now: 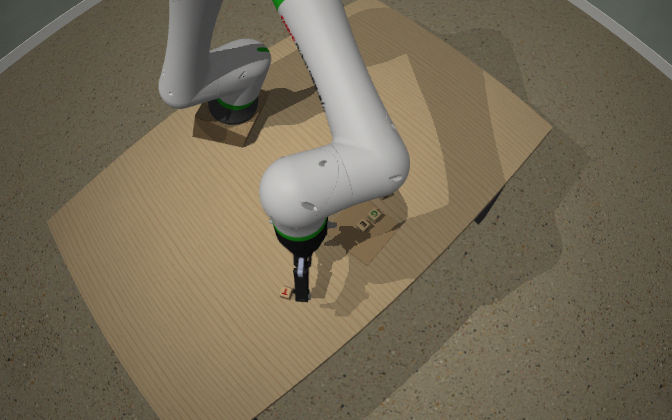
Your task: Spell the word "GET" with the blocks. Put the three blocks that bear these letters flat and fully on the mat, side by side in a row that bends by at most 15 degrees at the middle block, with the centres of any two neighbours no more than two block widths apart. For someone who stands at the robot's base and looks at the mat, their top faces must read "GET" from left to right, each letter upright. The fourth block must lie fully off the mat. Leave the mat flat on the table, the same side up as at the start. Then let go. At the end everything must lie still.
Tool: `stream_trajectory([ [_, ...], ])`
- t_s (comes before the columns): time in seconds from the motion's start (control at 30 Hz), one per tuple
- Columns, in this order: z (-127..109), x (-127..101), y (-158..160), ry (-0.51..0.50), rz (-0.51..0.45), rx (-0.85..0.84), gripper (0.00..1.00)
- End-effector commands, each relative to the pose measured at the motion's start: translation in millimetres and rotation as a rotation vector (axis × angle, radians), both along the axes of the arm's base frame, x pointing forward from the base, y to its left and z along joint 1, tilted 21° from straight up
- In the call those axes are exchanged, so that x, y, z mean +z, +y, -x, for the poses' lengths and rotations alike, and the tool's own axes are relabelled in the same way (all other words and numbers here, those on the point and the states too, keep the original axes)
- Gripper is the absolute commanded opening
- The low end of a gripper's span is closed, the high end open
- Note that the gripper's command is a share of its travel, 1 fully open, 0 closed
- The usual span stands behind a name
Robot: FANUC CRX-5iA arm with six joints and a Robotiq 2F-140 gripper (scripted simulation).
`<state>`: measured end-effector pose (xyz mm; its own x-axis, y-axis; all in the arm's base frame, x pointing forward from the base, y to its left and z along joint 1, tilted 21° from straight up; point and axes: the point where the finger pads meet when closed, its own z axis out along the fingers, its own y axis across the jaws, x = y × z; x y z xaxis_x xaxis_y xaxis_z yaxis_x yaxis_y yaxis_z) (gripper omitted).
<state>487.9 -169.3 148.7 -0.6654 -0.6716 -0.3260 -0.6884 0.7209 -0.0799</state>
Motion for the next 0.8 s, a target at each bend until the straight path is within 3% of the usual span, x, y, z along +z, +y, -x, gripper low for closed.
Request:
stream_trajectory([
  [0.0,3,-9,-40,0.019,-0.050,-0.129,1.00],
  [0.2,9,-15,-66,0.027,-0.080,-0.214,1.00],
  [0.23,9,-15,-66,0.027,-0.080,-0.214,0.37],
  [0.77,9,-15,-66,0.027,-0.080,-0.214,0.37],
])
